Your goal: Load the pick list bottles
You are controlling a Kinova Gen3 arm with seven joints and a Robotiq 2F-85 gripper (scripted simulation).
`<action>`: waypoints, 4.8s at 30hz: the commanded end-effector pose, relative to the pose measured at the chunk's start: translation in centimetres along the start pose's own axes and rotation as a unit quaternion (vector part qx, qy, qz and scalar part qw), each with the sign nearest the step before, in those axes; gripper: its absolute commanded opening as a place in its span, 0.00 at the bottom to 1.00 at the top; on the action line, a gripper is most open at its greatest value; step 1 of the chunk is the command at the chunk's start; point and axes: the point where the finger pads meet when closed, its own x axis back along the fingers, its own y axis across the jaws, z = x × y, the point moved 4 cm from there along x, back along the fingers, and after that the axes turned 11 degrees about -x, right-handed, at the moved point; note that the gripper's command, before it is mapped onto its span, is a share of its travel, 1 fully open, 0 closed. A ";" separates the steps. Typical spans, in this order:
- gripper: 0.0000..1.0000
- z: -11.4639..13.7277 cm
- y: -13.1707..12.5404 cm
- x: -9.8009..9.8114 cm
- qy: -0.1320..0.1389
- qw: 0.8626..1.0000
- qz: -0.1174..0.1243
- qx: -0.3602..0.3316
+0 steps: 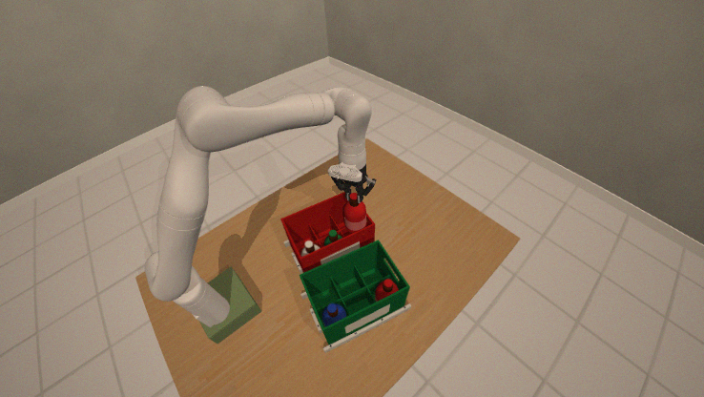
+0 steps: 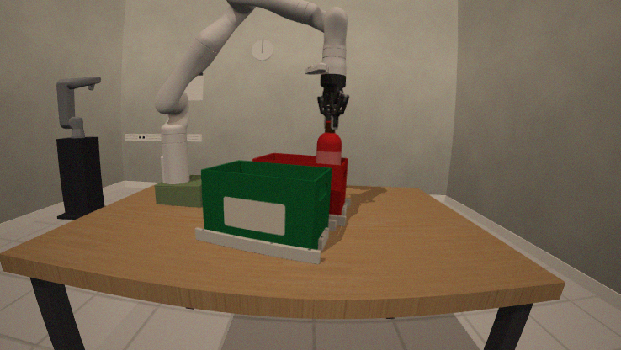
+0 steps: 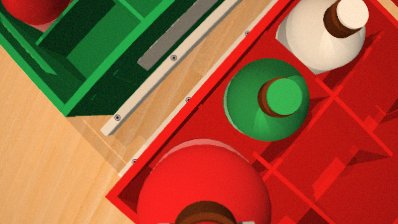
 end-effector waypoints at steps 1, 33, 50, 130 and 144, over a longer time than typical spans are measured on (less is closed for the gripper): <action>0.10 0.0 0.0 -0.1 -0.001 1.000 0.001 0.000; 0.10 0.0 0.0 -2.9 -0.001 1.000 0.001 0.000; 0.10 0.0 0.0 -4.4 -0.001 1.000 0.001 0.000; 0.10 0.0 0.0 -10.4 -0.001 1.000 0.001 0.000; 0.10 0.0 0.0 -10.4 -0.001 1.000 0.001 0.000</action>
